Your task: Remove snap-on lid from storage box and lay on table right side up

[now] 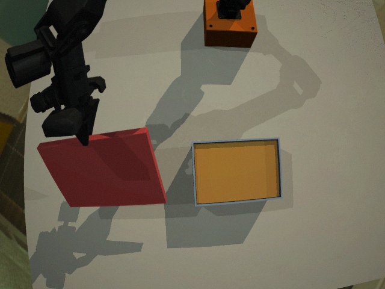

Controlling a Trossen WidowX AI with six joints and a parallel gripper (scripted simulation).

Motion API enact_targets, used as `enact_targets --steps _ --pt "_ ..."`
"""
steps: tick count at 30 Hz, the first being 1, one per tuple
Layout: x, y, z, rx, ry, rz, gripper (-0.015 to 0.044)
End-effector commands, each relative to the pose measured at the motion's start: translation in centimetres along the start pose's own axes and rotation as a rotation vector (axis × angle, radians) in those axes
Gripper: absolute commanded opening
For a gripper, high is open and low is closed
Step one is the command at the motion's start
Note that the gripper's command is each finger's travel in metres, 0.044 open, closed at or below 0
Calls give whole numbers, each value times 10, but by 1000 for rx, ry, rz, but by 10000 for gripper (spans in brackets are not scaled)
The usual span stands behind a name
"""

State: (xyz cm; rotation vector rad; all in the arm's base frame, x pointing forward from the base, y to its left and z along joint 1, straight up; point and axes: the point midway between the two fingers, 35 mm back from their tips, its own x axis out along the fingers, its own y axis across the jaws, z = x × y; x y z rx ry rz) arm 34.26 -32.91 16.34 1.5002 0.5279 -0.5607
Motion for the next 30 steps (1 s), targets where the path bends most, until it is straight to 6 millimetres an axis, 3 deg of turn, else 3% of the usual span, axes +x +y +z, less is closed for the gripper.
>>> enact_targets --steps 1,30 --pt "1 1 0 -13 1 14 0" --pt "19 -22 -1 -12 1 14 0"
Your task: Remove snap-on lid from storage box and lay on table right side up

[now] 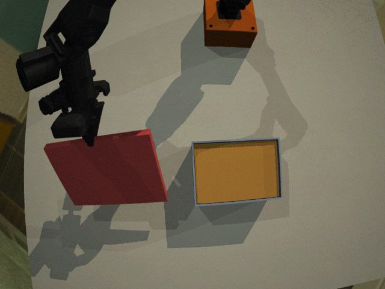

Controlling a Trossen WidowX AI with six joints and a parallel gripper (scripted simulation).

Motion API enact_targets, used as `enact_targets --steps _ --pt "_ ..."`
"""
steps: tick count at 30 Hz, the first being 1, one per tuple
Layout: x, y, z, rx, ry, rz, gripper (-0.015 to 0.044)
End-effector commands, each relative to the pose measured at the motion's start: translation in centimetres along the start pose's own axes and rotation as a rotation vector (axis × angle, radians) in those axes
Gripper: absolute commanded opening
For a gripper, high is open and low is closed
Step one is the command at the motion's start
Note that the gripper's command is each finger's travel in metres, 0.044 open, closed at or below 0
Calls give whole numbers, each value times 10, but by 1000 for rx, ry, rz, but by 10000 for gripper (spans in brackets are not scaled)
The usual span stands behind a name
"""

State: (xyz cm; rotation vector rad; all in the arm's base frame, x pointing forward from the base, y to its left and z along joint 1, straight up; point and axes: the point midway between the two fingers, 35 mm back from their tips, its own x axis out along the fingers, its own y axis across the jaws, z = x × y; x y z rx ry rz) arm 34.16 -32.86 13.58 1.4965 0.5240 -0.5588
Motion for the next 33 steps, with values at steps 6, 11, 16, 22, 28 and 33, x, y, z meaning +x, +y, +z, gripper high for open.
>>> enact_targets --steps 6,11,16,22,28,33 --pt "5 -4 0 -9 4 10 0" --pt "7 -7 0 -9 4 10 0" --pt "10 -10 0 -9 4 10 0" --pt "13 -14 0 -9 4 10 0" --pt "16 -17 0 -9 4 10 0" --pt "19 -20 0 -9 4 10 0"
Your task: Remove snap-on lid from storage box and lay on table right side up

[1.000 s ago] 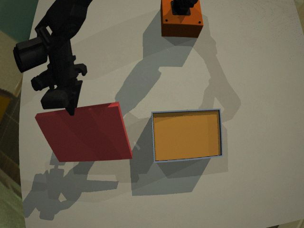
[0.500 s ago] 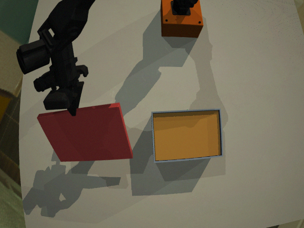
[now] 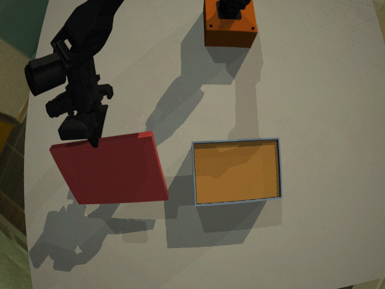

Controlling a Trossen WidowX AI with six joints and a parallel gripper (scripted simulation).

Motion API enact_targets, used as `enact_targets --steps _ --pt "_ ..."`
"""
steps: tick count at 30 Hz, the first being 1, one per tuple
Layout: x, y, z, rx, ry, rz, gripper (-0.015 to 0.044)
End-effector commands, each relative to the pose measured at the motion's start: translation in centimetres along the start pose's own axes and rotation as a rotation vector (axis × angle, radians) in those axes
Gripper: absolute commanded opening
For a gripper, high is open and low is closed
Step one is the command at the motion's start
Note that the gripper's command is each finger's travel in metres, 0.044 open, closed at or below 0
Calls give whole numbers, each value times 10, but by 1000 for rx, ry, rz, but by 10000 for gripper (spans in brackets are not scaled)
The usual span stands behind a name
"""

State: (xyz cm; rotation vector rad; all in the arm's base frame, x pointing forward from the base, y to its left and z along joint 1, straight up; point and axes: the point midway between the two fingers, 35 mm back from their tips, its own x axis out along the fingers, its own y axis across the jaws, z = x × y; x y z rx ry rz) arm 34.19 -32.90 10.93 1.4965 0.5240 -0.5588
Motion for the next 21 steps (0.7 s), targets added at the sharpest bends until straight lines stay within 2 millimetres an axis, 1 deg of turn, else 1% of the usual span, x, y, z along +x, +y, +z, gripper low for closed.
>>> enact_targets --steps 1,21 --pt "2 -1 0 -9 4 10 0" --pt "13 -13 0 -9 4 10 0"
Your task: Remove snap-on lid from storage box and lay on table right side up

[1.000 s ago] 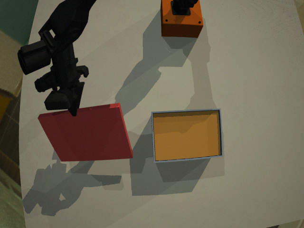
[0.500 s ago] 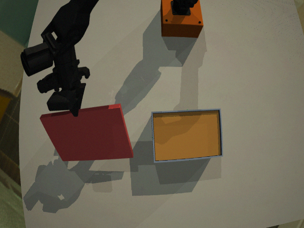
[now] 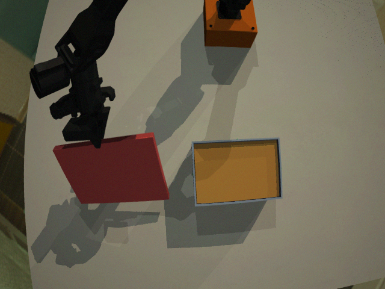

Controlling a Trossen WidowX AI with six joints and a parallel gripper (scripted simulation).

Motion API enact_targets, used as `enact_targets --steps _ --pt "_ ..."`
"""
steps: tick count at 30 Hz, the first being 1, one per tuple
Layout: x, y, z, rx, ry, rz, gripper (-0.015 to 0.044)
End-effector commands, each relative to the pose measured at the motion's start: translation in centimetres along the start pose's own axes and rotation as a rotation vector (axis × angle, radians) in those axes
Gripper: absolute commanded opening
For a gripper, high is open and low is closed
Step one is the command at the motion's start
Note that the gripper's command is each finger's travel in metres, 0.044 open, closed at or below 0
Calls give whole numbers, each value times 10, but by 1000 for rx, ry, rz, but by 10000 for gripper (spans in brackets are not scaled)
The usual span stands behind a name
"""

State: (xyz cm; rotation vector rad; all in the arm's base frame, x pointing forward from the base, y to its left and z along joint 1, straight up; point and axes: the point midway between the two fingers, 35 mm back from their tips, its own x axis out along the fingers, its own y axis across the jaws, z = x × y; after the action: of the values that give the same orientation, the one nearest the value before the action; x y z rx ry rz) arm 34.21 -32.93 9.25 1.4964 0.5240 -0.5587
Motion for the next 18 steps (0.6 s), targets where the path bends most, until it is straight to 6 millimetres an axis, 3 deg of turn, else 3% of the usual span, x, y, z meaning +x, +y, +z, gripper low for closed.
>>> enact_targets --steps 1,18 --pt "2 -1 0 -9 4 10 0" --pt "11 -11 0 -9 4 10 0"
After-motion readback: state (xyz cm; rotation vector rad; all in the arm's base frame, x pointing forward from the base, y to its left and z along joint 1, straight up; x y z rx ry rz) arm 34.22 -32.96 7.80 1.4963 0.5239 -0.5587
